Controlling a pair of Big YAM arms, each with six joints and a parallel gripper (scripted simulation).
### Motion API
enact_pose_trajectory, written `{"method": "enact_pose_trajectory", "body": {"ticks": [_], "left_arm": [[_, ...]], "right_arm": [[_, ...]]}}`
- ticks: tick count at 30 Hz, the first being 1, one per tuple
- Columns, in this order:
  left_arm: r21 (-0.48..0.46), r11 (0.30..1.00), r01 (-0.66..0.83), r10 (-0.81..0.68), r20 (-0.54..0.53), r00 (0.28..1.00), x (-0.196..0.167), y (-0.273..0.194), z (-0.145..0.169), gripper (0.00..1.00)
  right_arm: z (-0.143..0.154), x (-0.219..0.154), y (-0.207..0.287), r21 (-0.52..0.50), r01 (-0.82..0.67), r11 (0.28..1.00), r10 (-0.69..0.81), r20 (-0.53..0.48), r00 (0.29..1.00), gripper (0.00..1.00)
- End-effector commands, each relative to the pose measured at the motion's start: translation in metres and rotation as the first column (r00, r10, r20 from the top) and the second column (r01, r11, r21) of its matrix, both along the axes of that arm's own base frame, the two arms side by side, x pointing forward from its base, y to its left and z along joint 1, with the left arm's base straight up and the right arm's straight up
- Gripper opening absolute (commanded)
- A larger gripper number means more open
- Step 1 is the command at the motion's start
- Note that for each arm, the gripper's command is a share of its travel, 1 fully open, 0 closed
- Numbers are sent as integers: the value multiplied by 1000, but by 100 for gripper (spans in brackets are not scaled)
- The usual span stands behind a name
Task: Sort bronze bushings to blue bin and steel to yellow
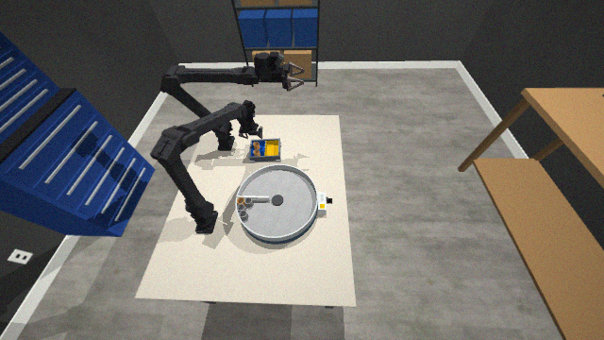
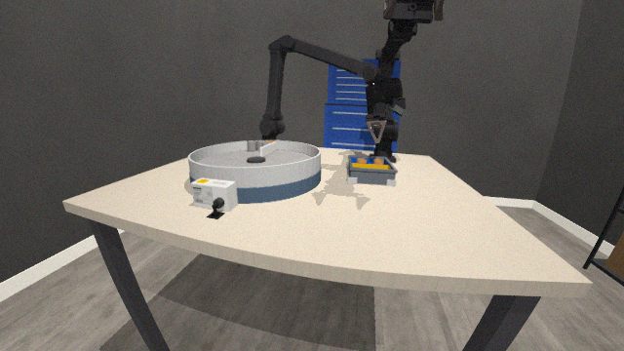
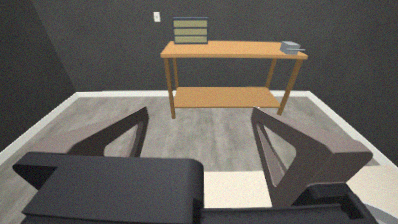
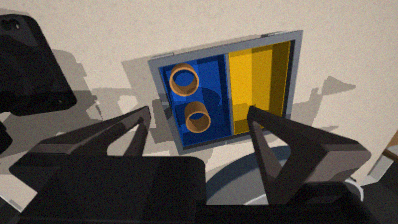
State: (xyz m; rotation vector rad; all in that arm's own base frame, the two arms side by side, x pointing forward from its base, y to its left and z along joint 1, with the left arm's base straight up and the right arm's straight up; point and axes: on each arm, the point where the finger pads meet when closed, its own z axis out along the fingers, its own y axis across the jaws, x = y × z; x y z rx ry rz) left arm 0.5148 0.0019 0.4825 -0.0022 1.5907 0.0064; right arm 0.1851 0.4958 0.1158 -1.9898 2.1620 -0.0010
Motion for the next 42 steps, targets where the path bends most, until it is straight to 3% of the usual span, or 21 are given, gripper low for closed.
{"method": "enact_pose_trajectory", "body": {"ticks": [1,6,13,15,16,20,22,23,29,30,37,39,42], "left_arm": [[-2,1000,6,-5,51,999,3,-2,28,100],[-2,1000,6,-5,51,999,3,-2,28,100],[-2,1000,25,-25,49,998,1,-12,27,100],[-2,999,55,-54,45,998,-11,-27,28,100],[-3,997,80,-80,9,997,-16,-39,7,100],[-3,966,258,-258,-25,966,-67,-119,-9,100],[-3,966,258,-258,-25,966,-67,-119,-9,100],[-3,950,313,-313,-35,949,-85,-141,-15,100],[-3,810,586,-584,-87,807,-194,-231,-51,100],[-3,784,621,-618,-94,780,-211,-240,-57,100],[-3,598,801,-794,-136,592,-308,-277,-95,100],[-3,598,801,-794,-136,592,-308,-277,-95,100],[-3,540,842,-833,-147,534,-333,-282,-107,100]], "right_arm": [[21,14,-31,78,158,984,-159,13,987,100],[29,18,-74,128,274,953,-278,19,960,100],[46,28,-202,235,548,803,-567,19,823,100],[53,31,-238,271,609,745,-637,17,771,100],[56,33,-256,289,636,716,-667,16,744,100],[67,38,-318,349,710,611,-760,8,650,100],[67,38,-318,349,710,611,-760,8,650,100],[81,44,-329,381,714,587,-775,9,632,100],[81,45,-393,419,786,455,-862,-13,506,100],[95,49,-398,447,783,432,-871,-17,490,100],[95,51,-434,462,823,331,-916,-52,398,100],[95,51,-434,462,823,331,-916,-52,398,100],[101,52,-440,485,820,303,-924,-60,377,100]]}}
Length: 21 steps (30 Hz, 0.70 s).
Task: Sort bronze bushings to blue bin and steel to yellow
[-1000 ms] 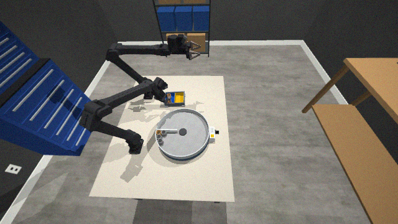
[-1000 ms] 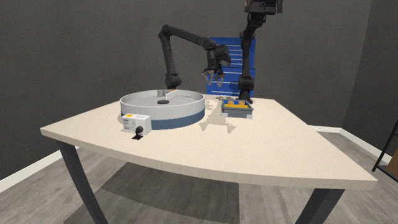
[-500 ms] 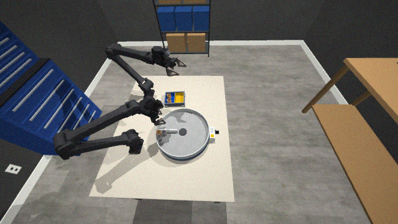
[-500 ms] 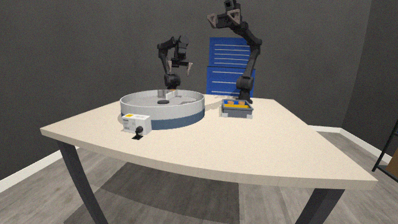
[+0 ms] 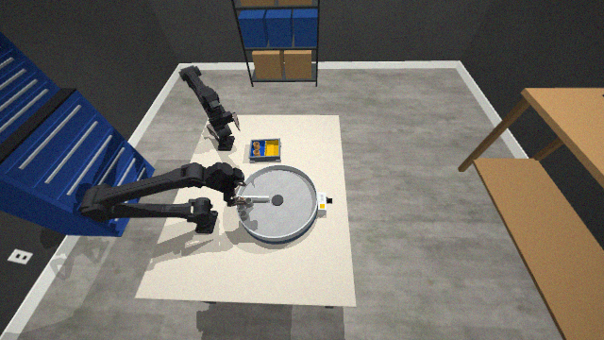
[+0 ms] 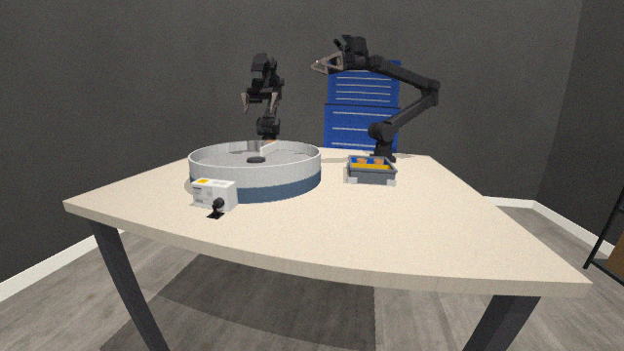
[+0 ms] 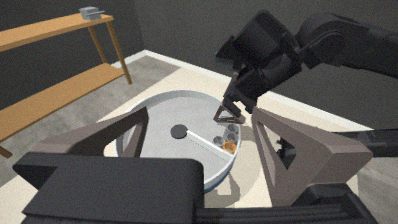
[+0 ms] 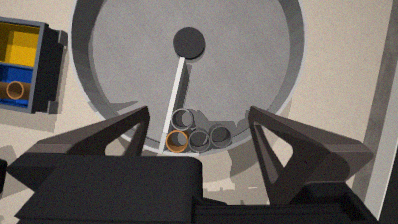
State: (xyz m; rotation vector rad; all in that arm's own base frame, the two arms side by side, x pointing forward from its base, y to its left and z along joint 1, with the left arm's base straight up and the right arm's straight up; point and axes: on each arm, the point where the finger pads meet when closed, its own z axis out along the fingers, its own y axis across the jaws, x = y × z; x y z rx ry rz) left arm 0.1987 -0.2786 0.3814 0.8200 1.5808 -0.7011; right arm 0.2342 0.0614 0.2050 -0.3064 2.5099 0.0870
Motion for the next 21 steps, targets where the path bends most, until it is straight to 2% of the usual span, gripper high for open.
{"method": "enact_pose_trajectory", "body": {"ticks": [1,6,8,11,12,14,19,21], "left_arm": [[11,998,55,-55,-6,998,-24,-2,-9,100],[22,993,118,-118,-14,993,-46,-6,-20,100],[-6,993,119,-119,-1,993,-47,-5,-2,100],[1,994,108,-108,-6,994,-42,-5,-4,100],[2,994,108,-108,-6,994,-42,-5,-5,100],[2,994,108,-108,-6,994,-42,-5,-5,100],[2,994,108,-108,-6,994,-42,-5,-5,100],[2,994,108,-108,-6,994,-42,-5,-5,100]], "right_arm": [[12,3,-8,2,6,1000,-6,33,999,100],[9,4,-10,14,26,1000,-27,15,1000,100],[9,4,-9,14,26,1000,-26,18,1000,100],[9,4,-9,14,25,1000,-26,18,1000,100],[7,5,-10,-1,10,1000,-10,11,1000,89],[7,5,-10,-1,10,1000,-10,11,1000,89],[20,9,-13,-89,-128,988,130,23,991,32],[18,9,-15,-140,-226,964,228,-3,974,29]]}}
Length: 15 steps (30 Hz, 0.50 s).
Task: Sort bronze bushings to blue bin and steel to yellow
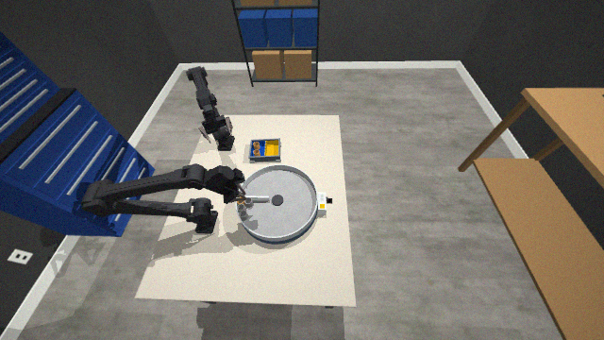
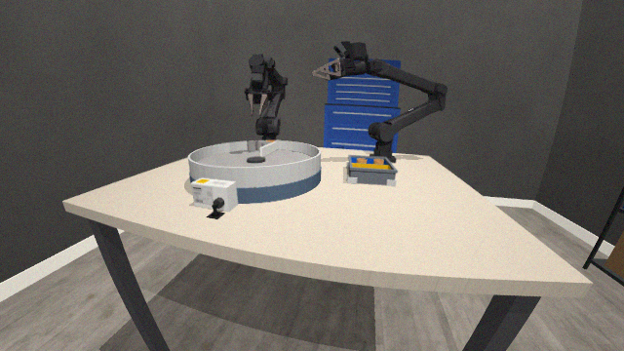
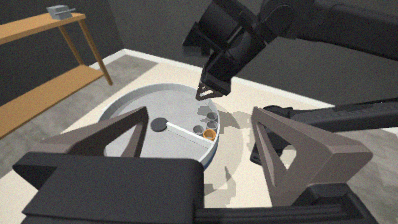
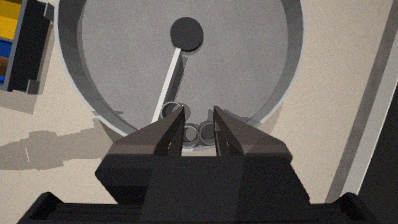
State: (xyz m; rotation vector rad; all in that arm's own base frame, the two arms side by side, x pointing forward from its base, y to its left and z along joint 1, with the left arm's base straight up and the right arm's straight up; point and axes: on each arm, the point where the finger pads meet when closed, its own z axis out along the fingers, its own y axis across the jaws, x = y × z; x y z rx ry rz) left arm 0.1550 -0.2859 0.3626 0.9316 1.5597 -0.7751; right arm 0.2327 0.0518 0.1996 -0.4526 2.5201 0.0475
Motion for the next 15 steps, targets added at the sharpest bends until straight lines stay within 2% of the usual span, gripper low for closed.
{"method": "enact_pose_trajectory", "body": {"ticks": [1,8,10,15], "left_arm": [[-18,1000,-9,9,2,1000,1,2,14,100],[-18,1000,-9,9,2,1000,1,2,14,100],[-18,1000,-9,9,2,1000,1,2,14,100],[-18,1000,-9,9,2,1000,1,2,14,100]], "right_arm": [[20,10,-7,-95,-184,978,185,8,983,29],[0,8,-15,-174,-487,856,470,-133,873,29],[0,8,-15,-174,-487,856,470,-133,873,29],[-17,7,-23,-209,-708,675,658,-263,705,29]]}}
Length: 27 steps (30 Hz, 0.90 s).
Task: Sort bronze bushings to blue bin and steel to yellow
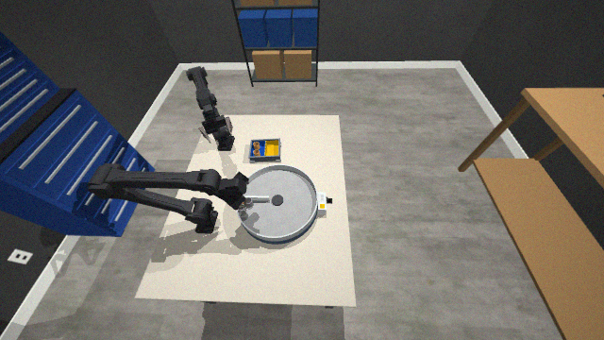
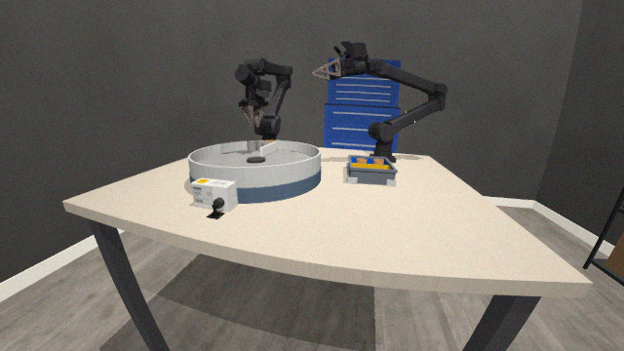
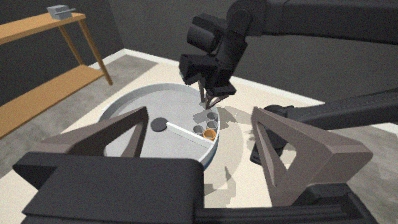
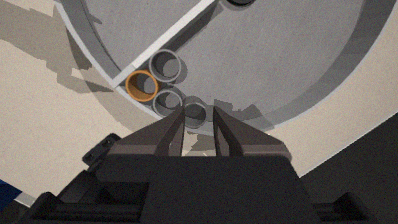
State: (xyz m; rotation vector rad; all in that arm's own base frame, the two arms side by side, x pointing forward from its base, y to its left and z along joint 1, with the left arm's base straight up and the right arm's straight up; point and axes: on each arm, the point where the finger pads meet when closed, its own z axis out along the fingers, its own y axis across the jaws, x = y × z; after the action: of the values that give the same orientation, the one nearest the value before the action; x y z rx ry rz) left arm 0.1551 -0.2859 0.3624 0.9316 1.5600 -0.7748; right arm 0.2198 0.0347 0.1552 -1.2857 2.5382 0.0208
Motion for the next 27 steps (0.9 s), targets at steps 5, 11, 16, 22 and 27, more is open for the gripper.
{"method": "enact_pose_trajectory", "body": {"ticks": [5,11,16,22,27], "left_arm": [[-18,1000,-9,9,2,1000,1,2,14,100],[-18,1000,-9,9,2,1000,1,2,14,100],[-18,1000,-9,9,2,1000,1,2,14,100],[-16,1000,-8,8,2,1000,1,2,14,100],[24,1000,17,-17,-6,1000,-3,2,4,100]], "right_arm": [[11,18,-9,-113,-461,880,454,-84,887,29],[-2,17,-13,-149,-604,783,578,-184,795,29],[-20,12,-16,-157,-636,755,598,-232,767,29],[-26,12,-17,-161,-616,771,577,-233,783,29],[-44,3,-18,-143,-621,771,576,-259,775,29]]}}
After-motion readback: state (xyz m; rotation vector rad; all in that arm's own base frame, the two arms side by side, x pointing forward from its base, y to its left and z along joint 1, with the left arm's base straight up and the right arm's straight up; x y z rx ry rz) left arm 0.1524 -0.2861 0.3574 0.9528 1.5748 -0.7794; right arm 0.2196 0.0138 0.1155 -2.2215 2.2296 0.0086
